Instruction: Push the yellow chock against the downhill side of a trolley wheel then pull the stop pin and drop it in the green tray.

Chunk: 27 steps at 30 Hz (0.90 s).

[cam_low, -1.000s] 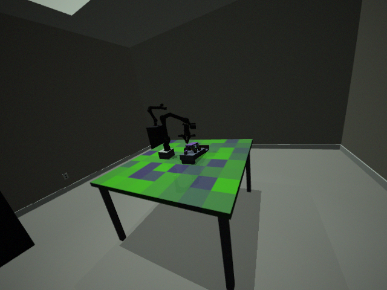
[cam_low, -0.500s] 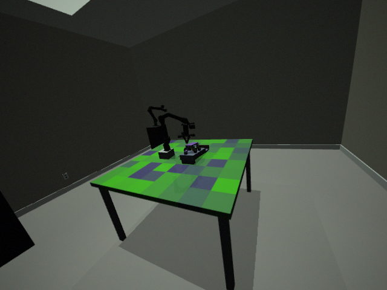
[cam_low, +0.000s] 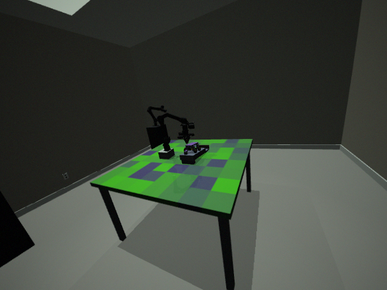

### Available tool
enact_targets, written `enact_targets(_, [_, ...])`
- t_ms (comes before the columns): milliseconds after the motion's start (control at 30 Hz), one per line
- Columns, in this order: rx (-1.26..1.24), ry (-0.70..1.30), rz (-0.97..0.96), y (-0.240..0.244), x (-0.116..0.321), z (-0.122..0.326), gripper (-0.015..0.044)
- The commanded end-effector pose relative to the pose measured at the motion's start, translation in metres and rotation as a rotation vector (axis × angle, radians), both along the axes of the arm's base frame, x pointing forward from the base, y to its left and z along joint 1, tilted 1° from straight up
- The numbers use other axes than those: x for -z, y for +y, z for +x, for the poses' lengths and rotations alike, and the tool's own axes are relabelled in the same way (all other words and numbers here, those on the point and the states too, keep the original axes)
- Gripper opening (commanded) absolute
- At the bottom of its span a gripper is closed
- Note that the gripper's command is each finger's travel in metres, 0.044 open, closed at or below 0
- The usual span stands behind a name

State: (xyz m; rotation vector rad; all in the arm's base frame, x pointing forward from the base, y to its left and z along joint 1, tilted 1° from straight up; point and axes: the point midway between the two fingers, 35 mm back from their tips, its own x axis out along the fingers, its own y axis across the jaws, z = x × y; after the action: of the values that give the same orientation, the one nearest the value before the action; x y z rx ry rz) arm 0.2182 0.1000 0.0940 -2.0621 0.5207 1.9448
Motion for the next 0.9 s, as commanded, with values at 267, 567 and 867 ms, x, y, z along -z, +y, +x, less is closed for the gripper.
enact_targets(267, [-0.340, 0.012, 0.062, -0.002, -0.002, 0.001, 0.0000])
enact_targets(567, [-0.345, 0.013, 0.062, -0.002, 0.001, -0.003, 0.0000])
enact_targets(867, [-0.344, 0.016, 0.062, -0.004, 0.019, -0.024, 0.0000])
